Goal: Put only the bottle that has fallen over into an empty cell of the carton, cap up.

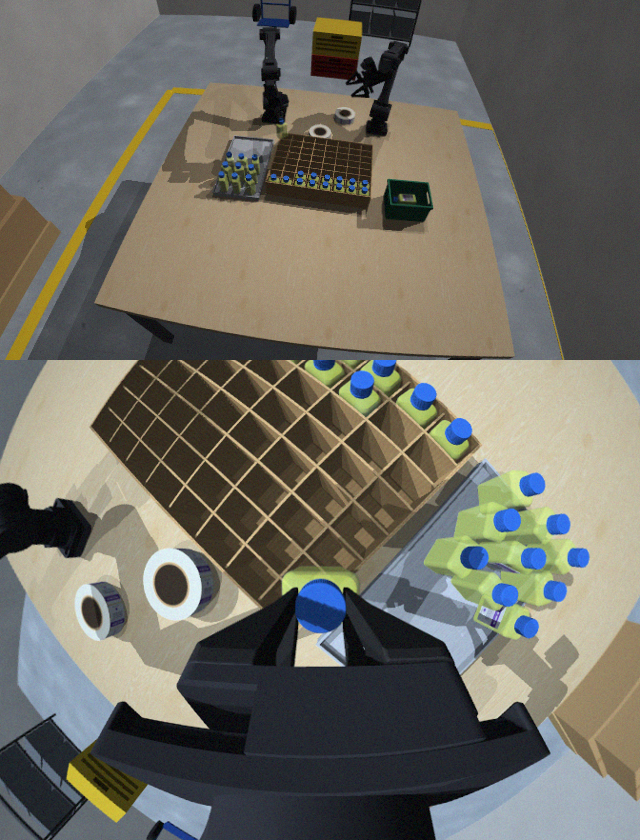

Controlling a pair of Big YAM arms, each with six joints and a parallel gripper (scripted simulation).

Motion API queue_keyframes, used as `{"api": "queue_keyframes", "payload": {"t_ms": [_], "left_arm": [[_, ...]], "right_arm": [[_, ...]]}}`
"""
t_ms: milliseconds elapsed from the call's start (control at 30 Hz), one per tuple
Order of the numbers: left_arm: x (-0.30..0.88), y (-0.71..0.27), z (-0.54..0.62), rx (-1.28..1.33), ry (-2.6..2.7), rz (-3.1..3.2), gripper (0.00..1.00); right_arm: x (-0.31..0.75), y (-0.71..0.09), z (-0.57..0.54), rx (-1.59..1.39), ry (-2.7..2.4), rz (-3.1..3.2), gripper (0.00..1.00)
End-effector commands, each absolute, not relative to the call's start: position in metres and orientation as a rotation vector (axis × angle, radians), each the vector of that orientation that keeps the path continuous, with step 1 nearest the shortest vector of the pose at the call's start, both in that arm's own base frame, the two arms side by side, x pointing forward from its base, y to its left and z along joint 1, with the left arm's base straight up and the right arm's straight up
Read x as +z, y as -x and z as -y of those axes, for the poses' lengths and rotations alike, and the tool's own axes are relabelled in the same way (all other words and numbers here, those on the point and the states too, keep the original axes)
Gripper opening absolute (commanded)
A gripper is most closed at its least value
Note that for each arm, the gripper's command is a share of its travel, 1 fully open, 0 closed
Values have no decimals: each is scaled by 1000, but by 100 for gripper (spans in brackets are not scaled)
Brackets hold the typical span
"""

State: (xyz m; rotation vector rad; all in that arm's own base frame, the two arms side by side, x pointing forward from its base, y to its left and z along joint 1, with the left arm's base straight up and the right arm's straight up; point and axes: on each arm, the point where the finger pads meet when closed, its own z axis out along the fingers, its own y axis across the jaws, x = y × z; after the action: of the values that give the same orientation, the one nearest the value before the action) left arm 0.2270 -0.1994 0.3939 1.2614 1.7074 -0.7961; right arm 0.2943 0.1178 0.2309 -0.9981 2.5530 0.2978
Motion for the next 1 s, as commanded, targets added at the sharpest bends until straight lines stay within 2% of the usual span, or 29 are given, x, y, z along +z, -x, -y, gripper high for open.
{"api": "queue_keyframes", "payload": {"t_ms": [0,967], "left_arm": [[402,-230,194,-776,-1243,-1675,100],[407,-230,197,-782,-1250,-1674,100]], "right_arm": [[247,-298,-139,248,725,-2592,20],[242,-279,-256,54,-41,-2677,20]]}}
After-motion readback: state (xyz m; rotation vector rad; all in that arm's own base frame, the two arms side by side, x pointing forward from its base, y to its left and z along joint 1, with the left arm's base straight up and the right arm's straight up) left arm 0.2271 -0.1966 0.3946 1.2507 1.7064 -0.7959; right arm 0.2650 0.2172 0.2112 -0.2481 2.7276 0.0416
